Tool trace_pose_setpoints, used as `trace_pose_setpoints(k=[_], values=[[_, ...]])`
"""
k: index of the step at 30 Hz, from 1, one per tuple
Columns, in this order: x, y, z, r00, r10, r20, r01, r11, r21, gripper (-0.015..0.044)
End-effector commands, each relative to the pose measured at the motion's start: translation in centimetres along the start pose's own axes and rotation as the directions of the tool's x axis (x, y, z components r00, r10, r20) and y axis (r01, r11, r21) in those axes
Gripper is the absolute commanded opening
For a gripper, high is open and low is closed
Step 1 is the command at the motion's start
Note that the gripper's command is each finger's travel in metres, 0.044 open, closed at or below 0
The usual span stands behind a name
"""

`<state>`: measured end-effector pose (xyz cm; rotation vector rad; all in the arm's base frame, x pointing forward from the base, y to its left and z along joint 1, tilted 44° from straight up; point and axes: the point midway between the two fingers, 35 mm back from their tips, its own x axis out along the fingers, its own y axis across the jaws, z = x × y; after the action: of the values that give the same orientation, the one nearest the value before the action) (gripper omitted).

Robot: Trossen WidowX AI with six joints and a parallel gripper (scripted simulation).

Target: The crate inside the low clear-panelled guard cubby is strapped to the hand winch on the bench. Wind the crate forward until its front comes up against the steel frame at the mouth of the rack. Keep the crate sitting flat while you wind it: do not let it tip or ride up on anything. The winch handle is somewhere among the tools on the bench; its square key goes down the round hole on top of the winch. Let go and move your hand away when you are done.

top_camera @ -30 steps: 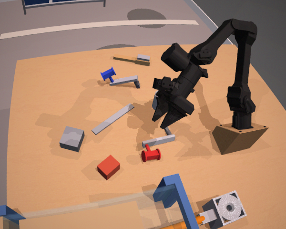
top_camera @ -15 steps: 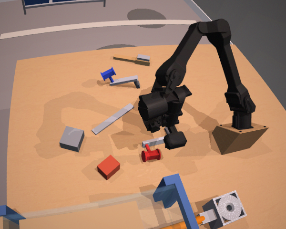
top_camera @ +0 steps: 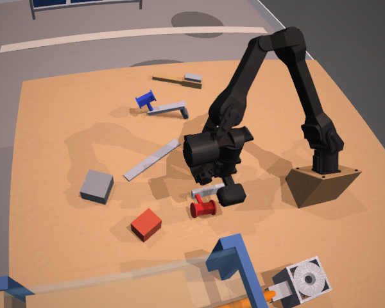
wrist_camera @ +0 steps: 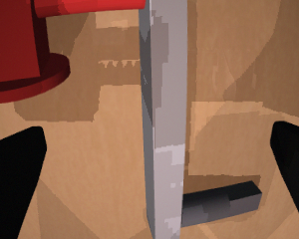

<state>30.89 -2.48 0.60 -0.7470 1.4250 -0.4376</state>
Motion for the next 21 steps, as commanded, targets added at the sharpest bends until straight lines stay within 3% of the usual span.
trace_pose_setpoints(k=[1,12,21], values=[[0.5,-0.1,0.0,1.0,-0.007,0.006,0.007,1.0,-0.008,0.044],[1.9,-0.1,0.0,1.0,-0.008,0.006,0.008,1.0,-0.008,0.044],[1.5,-0.1,0.1,1.0,-0.001,0.006,0.001,1.0,0.0,0.0204]])
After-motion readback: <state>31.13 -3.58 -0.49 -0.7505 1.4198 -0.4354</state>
